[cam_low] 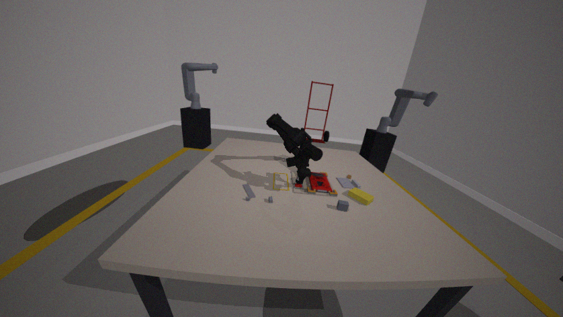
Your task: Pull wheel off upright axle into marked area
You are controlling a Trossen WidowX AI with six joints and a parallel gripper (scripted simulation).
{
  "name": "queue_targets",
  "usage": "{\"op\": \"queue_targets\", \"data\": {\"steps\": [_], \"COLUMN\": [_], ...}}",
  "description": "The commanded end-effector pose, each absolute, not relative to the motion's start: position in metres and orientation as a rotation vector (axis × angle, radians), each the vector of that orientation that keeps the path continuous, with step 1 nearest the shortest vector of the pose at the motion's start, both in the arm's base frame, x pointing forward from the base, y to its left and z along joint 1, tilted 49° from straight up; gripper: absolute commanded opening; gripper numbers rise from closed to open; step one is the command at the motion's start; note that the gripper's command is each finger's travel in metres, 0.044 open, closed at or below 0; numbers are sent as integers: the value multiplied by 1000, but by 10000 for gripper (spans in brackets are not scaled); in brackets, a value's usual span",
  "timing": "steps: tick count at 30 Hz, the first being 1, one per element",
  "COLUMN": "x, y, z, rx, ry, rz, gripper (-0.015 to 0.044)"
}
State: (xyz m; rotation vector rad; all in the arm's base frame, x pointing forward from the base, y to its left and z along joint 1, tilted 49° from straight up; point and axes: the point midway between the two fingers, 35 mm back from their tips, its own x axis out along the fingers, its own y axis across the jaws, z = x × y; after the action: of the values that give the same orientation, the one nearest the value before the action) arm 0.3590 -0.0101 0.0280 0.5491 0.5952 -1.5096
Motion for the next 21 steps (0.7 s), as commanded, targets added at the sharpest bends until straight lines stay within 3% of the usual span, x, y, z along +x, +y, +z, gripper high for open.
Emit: {"op": "queue_targets", "data": {"steps": [1, 21], "x": [359, 360], "y": [-8, -3], "z": [29, 33], "rx": [553, 552], "ry": [596, 596], "rz": [-1511, -1510], "gripper": [0, 0]}}
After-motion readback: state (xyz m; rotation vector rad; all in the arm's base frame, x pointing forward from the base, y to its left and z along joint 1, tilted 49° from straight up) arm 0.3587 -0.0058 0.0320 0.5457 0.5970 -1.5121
